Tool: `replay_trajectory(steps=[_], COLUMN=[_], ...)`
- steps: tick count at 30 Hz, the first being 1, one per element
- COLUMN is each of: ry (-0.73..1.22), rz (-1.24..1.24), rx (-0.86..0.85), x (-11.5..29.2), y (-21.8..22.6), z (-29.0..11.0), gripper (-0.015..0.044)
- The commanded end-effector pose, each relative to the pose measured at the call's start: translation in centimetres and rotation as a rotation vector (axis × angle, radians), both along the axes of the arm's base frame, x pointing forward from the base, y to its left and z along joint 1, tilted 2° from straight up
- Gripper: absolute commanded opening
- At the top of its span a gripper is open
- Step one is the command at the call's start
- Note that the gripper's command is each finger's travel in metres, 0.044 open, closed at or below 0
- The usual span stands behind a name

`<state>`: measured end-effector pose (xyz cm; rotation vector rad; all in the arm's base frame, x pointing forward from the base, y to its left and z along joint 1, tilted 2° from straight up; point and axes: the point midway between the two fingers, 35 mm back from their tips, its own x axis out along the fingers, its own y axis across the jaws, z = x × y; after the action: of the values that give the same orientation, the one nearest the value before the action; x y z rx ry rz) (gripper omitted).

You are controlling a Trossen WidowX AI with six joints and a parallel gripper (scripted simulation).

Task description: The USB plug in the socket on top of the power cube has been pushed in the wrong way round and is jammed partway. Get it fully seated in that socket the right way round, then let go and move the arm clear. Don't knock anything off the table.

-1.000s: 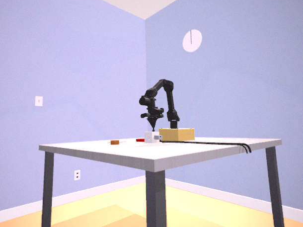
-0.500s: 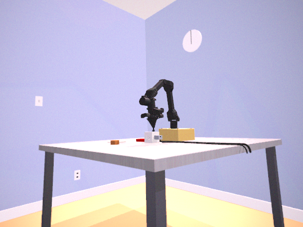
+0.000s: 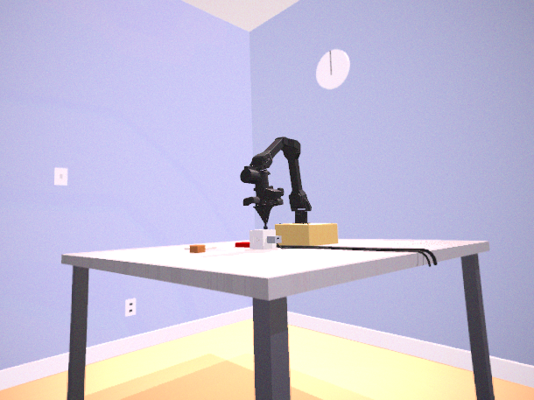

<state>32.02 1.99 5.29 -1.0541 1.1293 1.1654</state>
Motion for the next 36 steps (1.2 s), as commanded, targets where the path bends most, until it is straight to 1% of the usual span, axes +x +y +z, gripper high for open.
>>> replay_trajectory(steps=[1,25,28,29,36], ry=[0.003,0.003,0.000,0.000,0.000], rz=[0.003,0.003,0.000,0.000,0.000], rx=[0.002,0.002,0.001,0.001,0.001], x=[0.00,0.00,0.01,0.01,0.01], y=[0.04,0.04,0.01,0.01,0.01], z=[-0.25,-0.25,-0.01,-0.01,-0.01], gripper=[0.0000,0.0000,0.0079,0.0095,0.0095])
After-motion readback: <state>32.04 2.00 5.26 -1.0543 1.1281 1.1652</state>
